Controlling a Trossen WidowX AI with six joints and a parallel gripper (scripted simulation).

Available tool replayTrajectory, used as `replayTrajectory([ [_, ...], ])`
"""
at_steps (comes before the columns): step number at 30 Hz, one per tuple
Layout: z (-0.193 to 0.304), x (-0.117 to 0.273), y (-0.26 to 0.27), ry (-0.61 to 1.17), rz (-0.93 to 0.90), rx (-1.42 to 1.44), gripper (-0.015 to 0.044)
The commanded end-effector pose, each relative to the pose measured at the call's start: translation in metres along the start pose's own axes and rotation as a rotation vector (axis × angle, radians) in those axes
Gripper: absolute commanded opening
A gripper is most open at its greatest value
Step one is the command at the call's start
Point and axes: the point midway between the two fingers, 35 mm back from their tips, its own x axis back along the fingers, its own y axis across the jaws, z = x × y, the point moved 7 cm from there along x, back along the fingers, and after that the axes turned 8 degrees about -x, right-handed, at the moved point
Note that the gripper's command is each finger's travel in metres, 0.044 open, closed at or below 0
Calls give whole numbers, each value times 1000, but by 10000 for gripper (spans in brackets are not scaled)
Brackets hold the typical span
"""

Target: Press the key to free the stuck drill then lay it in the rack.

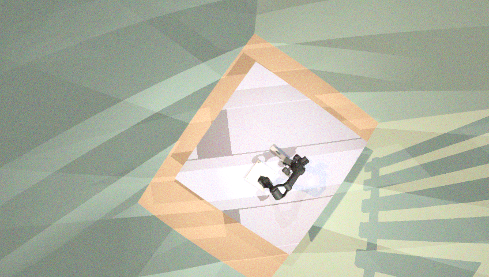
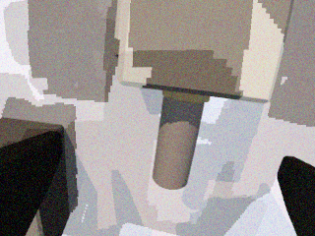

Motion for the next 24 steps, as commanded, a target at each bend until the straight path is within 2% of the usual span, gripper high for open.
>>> replayTrajectory([
  [1,-3,-9,1,-3,-4,-5,440],
  [14,-7,-24,3,-3,-5,-5,440],
  [24,-6,-20,2,-2,-3,0,177],
])
